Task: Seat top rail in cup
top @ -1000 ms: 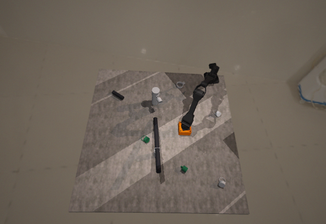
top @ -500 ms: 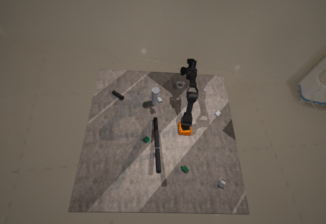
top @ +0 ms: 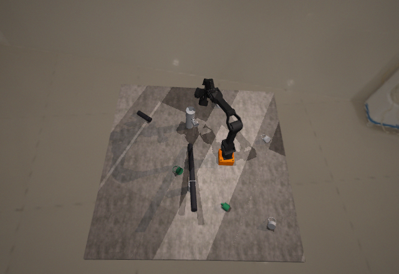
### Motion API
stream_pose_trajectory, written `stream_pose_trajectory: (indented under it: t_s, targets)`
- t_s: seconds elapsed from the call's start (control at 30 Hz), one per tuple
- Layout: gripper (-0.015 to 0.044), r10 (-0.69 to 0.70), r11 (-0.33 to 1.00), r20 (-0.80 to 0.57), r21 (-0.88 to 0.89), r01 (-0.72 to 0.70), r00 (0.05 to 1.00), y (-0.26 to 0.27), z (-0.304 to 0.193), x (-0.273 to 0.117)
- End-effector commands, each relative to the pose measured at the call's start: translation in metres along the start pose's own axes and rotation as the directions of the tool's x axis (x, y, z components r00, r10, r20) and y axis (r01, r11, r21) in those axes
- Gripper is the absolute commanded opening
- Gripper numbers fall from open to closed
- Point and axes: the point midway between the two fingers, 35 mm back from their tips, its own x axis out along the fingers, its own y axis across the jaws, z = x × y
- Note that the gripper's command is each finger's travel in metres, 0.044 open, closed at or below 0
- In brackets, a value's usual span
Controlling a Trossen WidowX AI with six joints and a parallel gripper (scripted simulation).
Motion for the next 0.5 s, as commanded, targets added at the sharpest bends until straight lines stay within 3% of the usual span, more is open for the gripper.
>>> stream_pose_trajectory:
  t_s: [0.0, 0.23, 0.47]
  targets:
    - [0.044, 0.081, 0.993, 0.072, 0.076, -0.086, 0.994, 0.039, 0.044, -0.028]
    - [0.044, 0.26, 0.933, 0.179, 0.207, -0.295, 0.949, 0.11, 0.096, -0.078]
    - [0.044, 0.423, 0.854, 0.215, 0.23, -0.467, 0.88, 0.18, 0.119, -0.136]
